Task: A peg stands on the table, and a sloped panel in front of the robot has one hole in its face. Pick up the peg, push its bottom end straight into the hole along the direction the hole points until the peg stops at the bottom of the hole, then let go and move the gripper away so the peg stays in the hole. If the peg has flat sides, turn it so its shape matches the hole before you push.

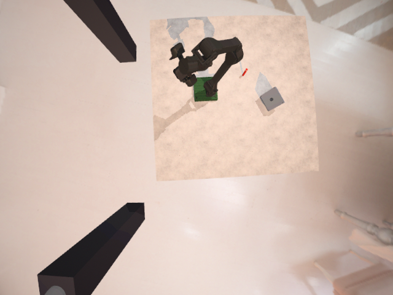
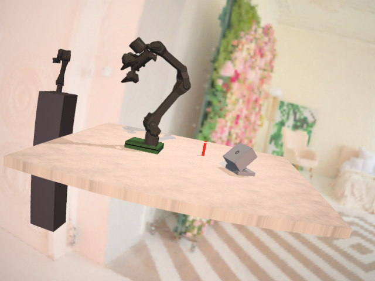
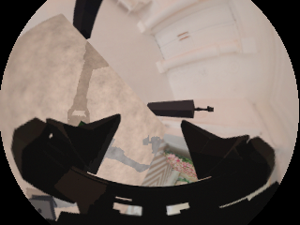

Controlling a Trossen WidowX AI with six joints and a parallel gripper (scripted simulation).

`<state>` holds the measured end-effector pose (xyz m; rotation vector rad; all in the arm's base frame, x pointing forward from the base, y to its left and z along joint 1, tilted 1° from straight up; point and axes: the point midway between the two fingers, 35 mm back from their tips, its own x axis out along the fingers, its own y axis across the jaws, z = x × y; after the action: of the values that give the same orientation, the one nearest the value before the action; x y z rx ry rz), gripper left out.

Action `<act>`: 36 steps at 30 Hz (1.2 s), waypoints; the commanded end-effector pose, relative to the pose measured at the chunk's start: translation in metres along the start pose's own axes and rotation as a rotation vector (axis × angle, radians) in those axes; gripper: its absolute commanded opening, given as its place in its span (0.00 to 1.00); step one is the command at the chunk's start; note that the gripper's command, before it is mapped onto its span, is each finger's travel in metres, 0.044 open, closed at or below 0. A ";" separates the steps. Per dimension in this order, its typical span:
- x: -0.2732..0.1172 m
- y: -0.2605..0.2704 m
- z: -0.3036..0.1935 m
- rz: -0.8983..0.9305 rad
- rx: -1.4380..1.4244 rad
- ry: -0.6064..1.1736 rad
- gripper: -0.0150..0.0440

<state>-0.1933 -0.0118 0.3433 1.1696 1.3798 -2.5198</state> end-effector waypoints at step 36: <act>-0.034 0.110 0.072 0.235 -0.675 -0.342 1.00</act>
<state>-0.1758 -0.1306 0.3154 0.7141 1.6492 -1.8235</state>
